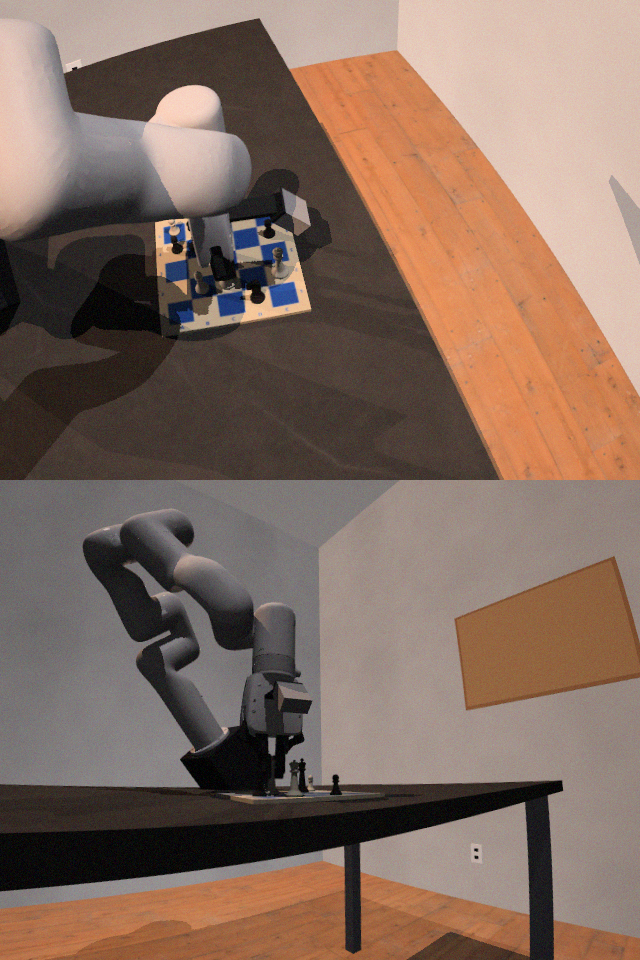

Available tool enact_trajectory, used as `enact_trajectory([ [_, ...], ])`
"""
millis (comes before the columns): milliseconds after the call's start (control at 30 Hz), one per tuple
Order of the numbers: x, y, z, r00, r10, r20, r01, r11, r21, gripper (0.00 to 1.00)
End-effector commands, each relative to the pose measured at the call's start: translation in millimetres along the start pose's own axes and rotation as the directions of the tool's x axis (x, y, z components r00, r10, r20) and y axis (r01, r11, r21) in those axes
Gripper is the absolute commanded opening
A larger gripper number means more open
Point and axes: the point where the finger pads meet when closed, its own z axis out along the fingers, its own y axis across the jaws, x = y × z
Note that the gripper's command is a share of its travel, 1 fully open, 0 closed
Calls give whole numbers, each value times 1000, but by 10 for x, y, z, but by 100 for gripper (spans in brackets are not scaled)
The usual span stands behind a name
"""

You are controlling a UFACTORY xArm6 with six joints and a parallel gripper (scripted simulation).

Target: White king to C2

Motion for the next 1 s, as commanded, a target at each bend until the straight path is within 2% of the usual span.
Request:
enact_trajectory([
  [0, 12, -2, -10, 1000, 1, -3, -1, 1000, 1, 0],
  [867, 12, -2, -10, 1000, 1, -3, -1, 1000, 1, 0],
  [900, 12, -2, -10, 1000, 1, -3, -1, 1000, 1, 8],
  [967, 12, -2, -10, 1000, 1, -3, -1, 1000, 1, 8],
])
